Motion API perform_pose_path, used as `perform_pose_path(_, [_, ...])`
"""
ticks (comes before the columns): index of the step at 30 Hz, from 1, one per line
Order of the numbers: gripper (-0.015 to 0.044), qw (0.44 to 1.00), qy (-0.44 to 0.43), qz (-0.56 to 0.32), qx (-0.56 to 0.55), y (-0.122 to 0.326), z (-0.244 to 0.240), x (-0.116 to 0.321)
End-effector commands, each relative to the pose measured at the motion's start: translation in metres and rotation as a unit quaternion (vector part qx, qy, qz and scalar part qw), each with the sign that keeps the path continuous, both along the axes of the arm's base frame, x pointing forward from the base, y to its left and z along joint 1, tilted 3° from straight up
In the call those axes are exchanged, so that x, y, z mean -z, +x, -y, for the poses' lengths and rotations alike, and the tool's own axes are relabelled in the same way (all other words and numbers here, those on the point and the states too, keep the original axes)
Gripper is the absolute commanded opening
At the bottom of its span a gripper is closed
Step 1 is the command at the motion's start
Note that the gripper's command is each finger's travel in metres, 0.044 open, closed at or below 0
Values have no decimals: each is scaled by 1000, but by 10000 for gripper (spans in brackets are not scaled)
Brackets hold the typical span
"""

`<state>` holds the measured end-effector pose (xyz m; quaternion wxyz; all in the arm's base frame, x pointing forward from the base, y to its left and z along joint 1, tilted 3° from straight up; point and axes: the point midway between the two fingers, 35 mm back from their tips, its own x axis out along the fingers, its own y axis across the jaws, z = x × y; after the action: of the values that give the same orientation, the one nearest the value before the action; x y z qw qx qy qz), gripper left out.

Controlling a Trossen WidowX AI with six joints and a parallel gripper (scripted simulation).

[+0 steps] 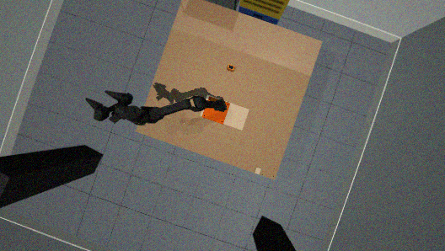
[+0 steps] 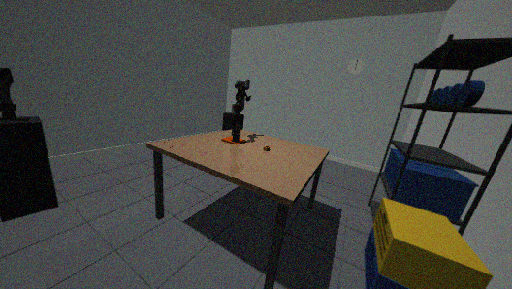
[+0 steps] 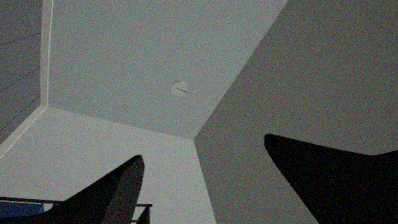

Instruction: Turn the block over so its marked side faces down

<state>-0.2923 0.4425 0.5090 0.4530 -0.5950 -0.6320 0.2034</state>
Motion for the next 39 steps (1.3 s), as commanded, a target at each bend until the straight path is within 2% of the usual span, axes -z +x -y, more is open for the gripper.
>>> perform_pose_path(1, [440,999,-29,-36,18,53,-44,22])
perform_pose_path(10, [440,988,-92,-109,62,166,-100,70])
perform_pose_path(19, [440,956,-152,-216,125,289,-118,123])
perform_pose_path(29, [440,885,-171,-371,222,430,-86,173])
perform_pose_path(39, [440,750,-156,-550,333,548,-12,236])
